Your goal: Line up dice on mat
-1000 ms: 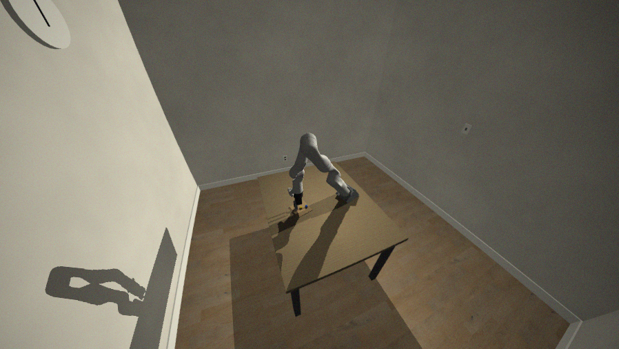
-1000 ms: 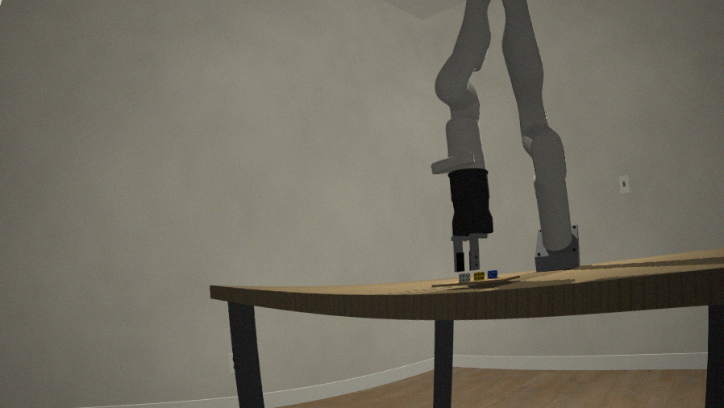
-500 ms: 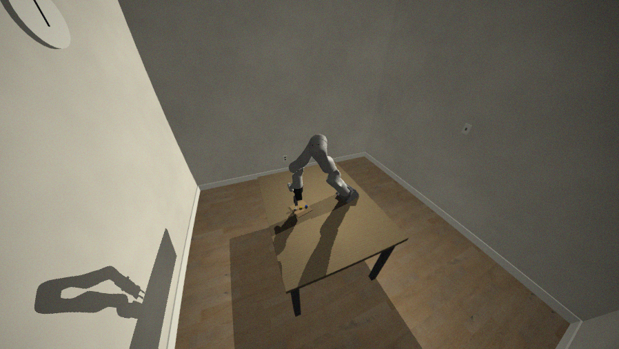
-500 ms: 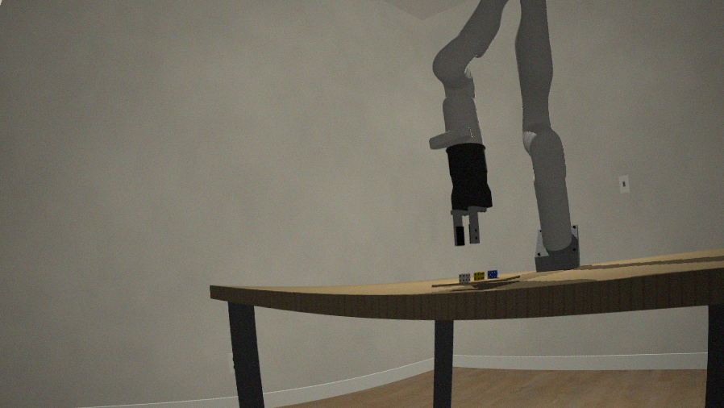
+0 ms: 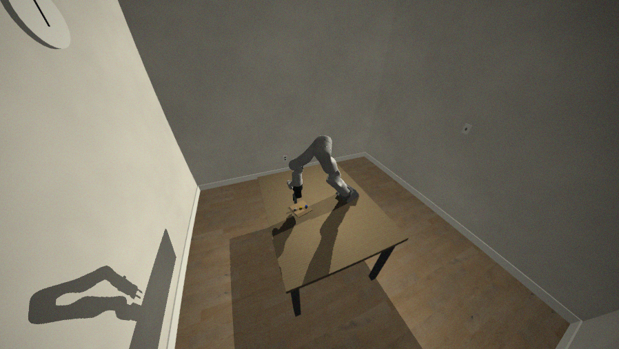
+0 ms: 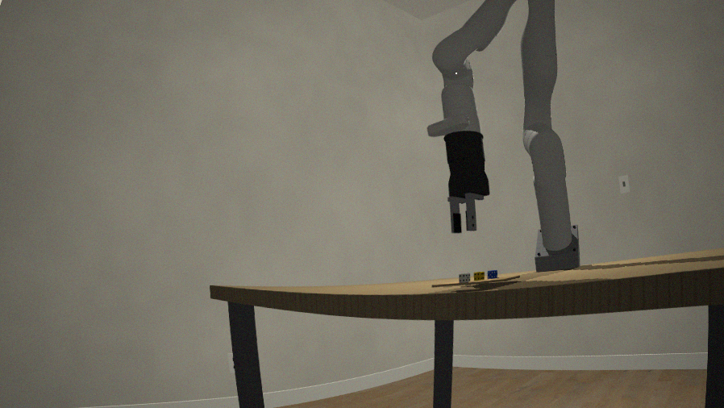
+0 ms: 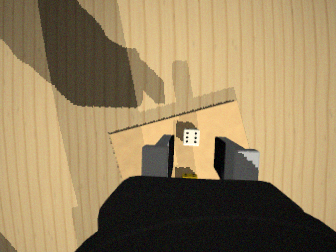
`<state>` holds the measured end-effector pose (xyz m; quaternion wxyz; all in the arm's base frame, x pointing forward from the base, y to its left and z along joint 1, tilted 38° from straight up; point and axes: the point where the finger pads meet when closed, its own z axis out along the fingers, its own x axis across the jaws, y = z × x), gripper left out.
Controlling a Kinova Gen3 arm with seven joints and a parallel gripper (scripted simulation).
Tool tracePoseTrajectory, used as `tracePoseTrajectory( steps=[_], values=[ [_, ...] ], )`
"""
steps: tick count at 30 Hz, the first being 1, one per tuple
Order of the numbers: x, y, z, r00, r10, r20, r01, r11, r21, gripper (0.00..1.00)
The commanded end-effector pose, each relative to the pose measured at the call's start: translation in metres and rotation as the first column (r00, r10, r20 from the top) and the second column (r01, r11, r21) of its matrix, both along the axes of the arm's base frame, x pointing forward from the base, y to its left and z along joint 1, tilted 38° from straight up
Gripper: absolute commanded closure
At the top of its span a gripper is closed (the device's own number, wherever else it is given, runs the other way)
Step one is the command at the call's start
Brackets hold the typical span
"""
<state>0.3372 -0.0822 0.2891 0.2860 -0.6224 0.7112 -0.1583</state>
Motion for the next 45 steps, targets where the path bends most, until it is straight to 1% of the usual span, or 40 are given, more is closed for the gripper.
tracePoseTrajectory(
  steps=[1, 2, 29, 36, 38, 45],
  values=[
    [0.0, -0.001, 0.002, 1.0, -0.001, 0.003, 0.001, 1.0, -0.004, 0.36],
    [0.0, -0.001, 0.002, 1.0, -0.001, 0.003, 0.001, 1.0, -0.004, 0.0],
    [-0.001, -0.001, 0.003, 1.0, -0.001, 0.003, 0.001, 1.0, -0.004, 0.0],
    [-0.011, -0.003, 0.016, 1.0, -0.001, 0.003, 0.001, 1.0, -0.004, 0.0],
    [-0.011, -0.003, 0.016, 1.0, -0.001, 0.003, 0.001, 1.0, -0.004, 0.0],
    [-0.027, -0.006, 0.037, 1.0, -0.001, 0.003, 0.001, 1.0, -0.004, 0.0]
  ],
)
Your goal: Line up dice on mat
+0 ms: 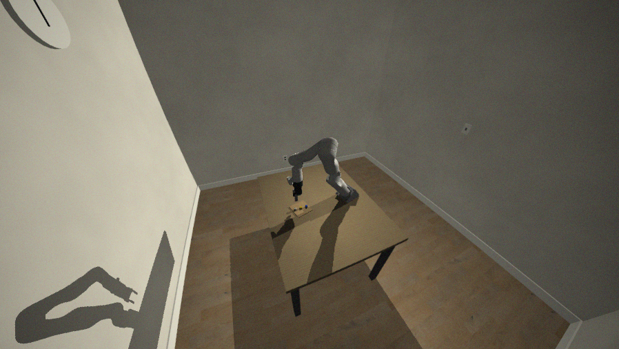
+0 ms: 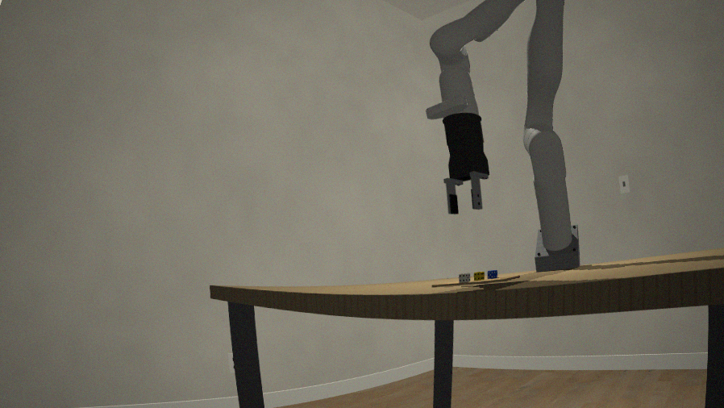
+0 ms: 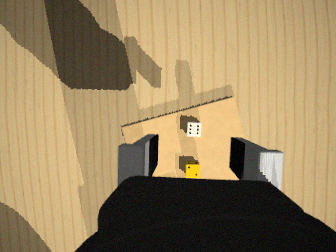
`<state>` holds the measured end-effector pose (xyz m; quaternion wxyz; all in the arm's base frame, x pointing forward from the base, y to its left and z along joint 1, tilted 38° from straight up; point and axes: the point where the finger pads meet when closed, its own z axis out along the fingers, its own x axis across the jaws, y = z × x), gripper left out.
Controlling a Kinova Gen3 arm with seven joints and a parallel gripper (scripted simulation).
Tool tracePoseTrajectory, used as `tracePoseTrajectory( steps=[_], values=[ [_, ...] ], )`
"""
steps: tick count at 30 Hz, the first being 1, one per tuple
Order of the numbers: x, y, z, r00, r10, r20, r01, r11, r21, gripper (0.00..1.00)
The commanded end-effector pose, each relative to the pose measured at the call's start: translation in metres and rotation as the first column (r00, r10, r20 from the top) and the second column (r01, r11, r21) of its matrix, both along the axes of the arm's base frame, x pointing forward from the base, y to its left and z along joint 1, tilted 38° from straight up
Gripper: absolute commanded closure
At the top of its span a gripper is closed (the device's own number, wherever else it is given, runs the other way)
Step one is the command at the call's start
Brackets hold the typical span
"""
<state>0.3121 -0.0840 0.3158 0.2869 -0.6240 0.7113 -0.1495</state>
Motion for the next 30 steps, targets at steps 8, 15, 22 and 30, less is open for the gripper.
tracePoseTrajectory(
  steps=[8, 15, 22, 30],
  values=[
    [-0.02, -0.008, 0.034, 1.0, -0.009, 0.013, 0.009, 1.0, -0.017, 0.0],
    [-0.026, -0.01, 0.041, 1.0, -0.009, 0.013, 0.009, 1.0, -0.017, 0.0],
    [-0.027, -0.01, 0.042, 1.0, -0.009, 0.013, 0.009, 1.0, -0.017, 0.0],
    [-0.027, -0.01, 0.042, 1.0, -0.009, 0.013, 0.009, 1.0, -0.017, 0.0]
  ],
)
